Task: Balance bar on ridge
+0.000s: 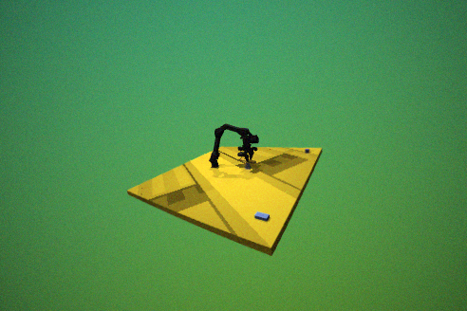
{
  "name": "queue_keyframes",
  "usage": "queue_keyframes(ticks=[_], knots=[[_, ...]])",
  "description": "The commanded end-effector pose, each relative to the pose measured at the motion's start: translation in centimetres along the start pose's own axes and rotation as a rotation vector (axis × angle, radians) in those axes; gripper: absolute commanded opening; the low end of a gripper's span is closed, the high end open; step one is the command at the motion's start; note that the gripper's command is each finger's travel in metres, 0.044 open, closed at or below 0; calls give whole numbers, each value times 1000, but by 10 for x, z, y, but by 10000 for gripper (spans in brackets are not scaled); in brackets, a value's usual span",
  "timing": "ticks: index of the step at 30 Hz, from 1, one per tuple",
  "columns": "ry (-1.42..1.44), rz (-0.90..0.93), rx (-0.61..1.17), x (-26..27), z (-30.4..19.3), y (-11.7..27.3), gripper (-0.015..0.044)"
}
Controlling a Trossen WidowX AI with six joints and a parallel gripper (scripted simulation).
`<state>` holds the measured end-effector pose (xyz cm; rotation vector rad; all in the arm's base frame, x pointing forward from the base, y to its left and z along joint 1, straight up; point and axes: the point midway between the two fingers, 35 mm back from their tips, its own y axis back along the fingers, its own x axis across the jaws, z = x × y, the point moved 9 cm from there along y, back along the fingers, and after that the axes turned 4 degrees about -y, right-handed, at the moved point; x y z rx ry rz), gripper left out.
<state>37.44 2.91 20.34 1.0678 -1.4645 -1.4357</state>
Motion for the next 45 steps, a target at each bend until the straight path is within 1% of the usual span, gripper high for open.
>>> queue_keyframes(ticks=[1, 27, 33, 34, 45], knots=[[0, 0, 0, 0, 0, 0, 0], [0, 0, 0, 0, 0, 0, 0], [0, 0, 0, 0, 0, 0, 157], [0, 0, 0, 0, 0, 0, 167], [0, 0, 0, 0, 0, 0, 167]])
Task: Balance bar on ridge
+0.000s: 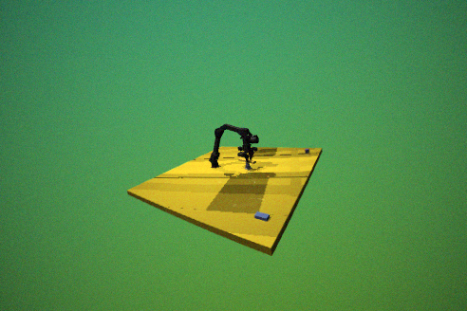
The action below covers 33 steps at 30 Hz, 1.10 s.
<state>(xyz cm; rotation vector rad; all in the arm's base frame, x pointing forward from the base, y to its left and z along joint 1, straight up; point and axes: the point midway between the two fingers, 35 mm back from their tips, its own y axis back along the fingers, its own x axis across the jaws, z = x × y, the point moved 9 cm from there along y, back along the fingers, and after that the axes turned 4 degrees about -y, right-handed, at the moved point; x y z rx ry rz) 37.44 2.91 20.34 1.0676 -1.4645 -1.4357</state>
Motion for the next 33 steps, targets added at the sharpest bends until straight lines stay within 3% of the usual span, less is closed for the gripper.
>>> queue_keyframes(ticks=[1, 33], knots=[[0, 0, 0, 0, 0, 0, 167], [0, 0, 0, 0, 0, 0, 185]])
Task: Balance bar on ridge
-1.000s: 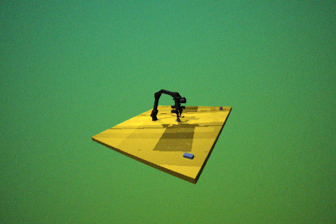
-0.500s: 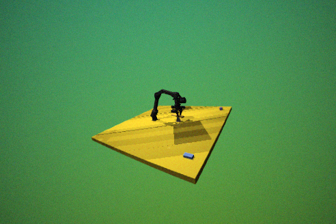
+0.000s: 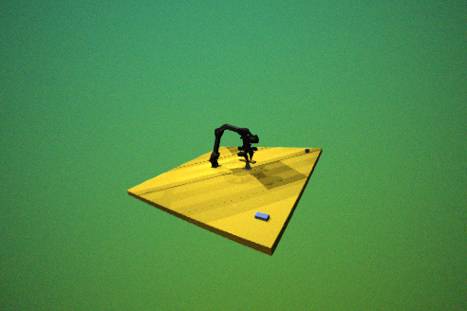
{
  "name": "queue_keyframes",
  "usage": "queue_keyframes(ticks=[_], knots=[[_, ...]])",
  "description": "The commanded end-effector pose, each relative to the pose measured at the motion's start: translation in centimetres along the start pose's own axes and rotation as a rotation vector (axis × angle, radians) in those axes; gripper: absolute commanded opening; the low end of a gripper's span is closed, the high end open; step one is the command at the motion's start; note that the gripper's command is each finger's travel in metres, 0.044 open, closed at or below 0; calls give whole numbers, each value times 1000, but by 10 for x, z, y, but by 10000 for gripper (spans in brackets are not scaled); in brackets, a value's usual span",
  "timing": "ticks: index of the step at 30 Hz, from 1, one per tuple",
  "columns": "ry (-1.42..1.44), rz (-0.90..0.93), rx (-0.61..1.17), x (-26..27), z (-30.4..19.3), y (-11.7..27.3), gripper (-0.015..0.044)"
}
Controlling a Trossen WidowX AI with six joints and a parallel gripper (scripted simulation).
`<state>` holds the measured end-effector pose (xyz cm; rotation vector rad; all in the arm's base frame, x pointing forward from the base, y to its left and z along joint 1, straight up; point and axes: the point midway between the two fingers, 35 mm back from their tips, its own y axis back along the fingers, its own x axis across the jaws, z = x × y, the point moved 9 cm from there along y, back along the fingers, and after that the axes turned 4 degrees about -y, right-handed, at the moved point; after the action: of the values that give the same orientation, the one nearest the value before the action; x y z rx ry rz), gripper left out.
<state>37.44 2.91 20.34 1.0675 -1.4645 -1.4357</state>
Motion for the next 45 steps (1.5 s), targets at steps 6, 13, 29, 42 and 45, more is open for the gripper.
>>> queue_keyframes(ticks=[6, 13, 29, 42, 45], knots=[[0, 0, 0, 0, 0, 0, 185], [0, 0, 0, 0, 0, 0, 238], [0, -12, 28, 0, -1, 57, 440], [0, -21, 49, 3, 6, 99, 440], [0, -21, 49, 3, 6, 99, 440]])
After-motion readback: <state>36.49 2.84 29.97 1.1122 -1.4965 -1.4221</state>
